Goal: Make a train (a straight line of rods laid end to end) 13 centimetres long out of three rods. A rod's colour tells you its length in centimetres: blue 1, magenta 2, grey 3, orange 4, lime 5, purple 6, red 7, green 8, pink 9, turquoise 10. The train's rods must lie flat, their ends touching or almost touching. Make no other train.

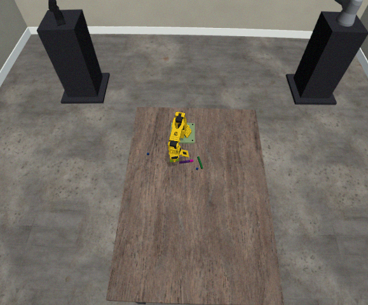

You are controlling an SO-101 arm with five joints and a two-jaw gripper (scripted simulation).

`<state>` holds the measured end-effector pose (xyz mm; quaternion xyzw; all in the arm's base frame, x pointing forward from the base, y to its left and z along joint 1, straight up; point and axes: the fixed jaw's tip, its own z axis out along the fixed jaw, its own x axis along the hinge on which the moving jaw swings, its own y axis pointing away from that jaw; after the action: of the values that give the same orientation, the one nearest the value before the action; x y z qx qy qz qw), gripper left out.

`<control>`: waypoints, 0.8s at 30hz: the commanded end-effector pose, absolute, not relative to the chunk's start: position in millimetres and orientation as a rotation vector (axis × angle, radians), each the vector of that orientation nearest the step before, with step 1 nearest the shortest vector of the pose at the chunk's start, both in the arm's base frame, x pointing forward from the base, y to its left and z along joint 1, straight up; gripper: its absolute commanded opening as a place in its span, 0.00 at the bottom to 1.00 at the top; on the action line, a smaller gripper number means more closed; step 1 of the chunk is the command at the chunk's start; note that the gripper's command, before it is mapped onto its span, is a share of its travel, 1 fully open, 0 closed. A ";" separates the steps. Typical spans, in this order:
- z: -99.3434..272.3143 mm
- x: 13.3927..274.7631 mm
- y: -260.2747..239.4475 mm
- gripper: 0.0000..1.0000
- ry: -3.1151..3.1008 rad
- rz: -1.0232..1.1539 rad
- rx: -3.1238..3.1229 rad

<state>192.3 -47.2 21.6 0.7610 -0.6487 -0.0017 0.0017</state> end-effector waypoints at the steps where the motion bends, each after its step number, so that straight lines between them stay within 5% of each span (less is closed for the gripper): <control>1: 23.8 192.2 -48.5 0.00 -2.041 0.016 2.395; 24: 13.8 192.5 -48.6 0.00 -2.041 0.016 2.395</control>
<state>193.6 -47.6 17.7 0.7611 -0.6485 0.0058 -0.0023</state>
